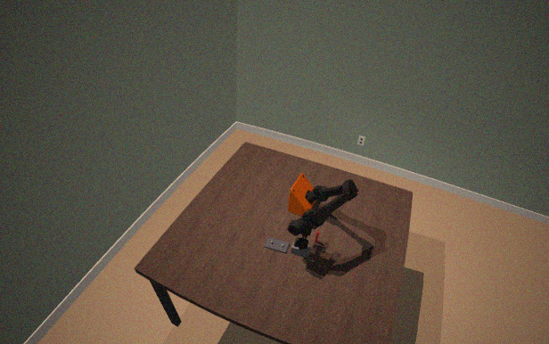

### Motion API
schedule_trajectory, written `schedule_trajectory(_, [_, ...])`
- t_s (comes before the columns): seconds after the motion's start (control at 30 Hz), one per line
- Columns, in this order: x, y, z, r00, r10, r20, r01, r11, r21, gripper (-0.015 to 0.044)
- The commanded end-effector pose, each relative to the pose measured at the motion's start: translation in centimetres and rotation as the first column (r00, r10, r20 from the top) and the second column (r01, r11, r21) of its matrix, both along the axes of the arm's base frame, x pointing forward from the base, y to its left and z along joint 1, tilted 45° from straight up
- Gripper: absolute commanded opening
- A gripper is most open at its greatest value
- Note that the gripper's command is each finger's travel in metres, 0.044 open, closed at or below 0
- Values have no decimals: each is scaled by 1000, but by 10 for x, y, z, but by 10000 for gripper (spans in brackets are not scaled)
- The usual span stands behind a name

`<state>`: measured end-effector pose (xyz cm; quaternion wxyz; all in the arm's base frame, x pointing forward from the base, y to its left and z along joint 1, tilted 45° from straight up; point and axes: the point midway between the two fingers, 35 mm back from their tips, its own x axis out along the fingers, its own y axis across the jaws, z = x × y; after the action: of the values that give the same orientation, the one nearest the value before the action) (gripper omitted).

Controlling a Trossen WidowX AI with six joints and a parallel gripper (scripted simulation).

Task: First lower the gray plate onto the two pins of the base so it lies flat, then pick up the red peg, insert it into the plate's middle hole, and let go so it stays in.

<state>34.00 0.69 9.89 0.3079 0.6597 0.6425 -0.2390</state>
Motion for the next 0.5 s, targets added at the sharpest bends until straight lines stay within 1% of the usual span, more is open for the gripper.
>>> schedule_trajectory(0.0, [3, 3, -5, 1000, -17, 11, 17, 1000, 2, 440])
schedule_trajectory(0.07, [6, 9, -12, 1000, -17, 11, 17, 1000, 3, 440])
schedule_trajectory(0.47, [8, 19, -23, 1000, -17, 11, 17, 1000, 2, 440])
